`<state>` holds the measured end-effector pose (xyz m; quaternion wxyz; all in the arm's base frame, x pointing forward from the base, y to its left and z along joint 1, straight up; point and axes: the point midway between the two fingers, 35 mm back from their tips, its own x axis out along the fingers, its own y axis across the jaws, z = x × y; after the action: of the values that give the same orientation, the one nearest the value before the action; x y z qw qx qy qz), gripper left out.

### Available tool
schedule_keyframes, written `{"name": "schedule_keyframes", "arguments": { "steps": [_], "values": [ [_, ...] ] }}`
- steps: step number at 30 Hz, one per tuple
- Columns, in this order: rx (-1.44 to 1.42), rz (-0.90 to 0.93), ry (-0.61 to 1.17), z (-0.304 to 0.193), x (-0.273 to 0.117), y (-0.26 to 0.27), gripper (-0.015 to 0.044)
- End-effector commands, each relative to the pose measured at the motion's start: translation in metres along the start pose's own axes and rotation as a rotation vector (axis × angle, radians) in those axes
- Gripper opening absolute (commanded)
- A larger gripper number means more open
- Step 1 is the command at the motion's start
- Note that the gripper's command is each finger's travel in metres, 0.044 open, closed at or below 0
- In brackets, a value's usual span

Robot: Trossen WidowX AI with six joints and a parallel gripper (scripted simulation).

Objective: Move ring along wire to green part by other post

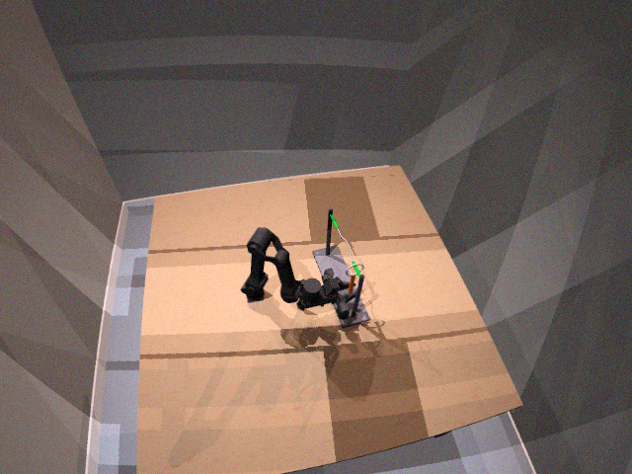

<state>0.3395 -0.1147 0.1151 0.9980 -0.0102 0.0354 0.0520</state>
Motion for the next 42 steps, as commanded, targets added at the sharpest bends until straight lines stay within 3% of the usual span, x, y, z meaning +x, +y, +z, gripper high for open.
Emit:
{"name": "schedule_keyframes", "arguments": {
  "steps": [1, 3, 15, 42],
  "values": [
    [0.002, -0.003, -0.002, 0.000, 0.000, -0.001, 0.0160],
    [0.002, -0.003, -0.002, 0.000, 0.000, -0.001, 0.0160],
    [0.000, 0.000, 0.000, 0.000, 0.000, 0.000, -0.0150],
    [0.003, 0.003, -0.001, 0.020, -0.001, 0.001, -0.0150]
  ]
}}
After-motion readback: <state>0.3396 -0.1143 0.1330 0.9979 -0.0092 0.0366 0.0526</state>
